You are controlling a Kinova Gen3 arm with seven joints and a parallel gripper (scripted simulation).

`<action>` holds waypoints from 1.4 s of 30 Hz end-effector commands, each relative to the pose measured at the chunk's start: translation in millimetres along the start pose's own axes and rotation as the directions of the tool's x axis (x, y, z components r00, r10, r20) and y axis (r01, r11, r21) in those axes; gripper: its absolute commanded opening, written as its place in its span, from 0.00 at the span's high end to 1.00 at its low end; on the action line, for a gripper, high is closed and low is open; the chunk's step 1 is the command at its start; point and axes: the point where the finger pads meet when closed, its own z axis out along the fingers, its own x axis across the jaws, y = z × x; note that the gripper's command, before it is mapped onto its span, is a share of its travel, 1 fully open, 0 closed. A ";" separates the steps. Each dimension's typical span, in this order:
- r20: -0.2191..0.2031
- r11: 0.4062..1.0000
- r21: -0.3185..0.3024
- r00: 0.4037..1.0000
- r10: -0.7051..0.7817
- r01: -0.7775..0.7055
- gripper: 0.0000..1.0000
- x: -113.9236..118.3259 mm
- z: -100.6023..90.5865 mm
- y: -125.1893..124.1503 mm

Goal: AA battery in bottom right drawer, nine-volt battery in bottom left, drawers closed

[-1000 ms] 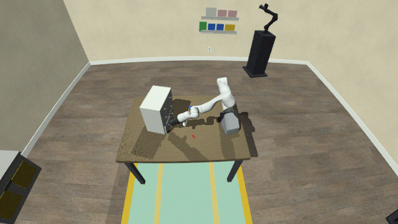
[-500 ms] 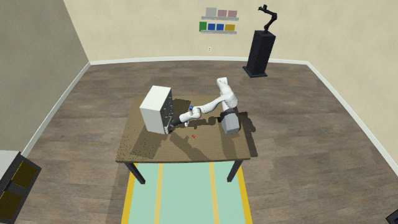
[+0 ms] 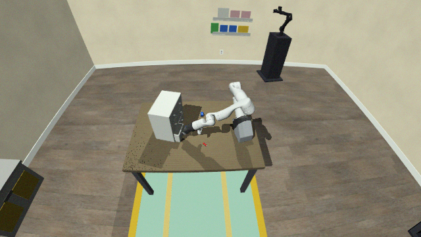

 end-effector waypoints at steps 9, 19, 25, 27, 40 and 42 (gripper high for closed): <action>-0.003 1.000 -0.004 1.000 -0.004 0.004 0.63 1.6 -9.5 -5.4; -0.003 1.000 -0.004 1.000 -0.004 0.004 0.63 1.6 -13.6 -8.9; -0.003 1.000 -0.004 1.000 -0.004 0.004 0.63 1.5 -14.8 -10.0; -0.003 1.000 -0.004 1.000 -0.004 0.004 0.63 1.5 -14.8 -10.0; -0.003 1.000 -0.004 1.000 -0.004 0.004 0.63 1.5 -15.2 -10.2; -0.003 1.000 -0.004 1.000 -0.004 0.004 0.63 1.5 -15.2 -10.2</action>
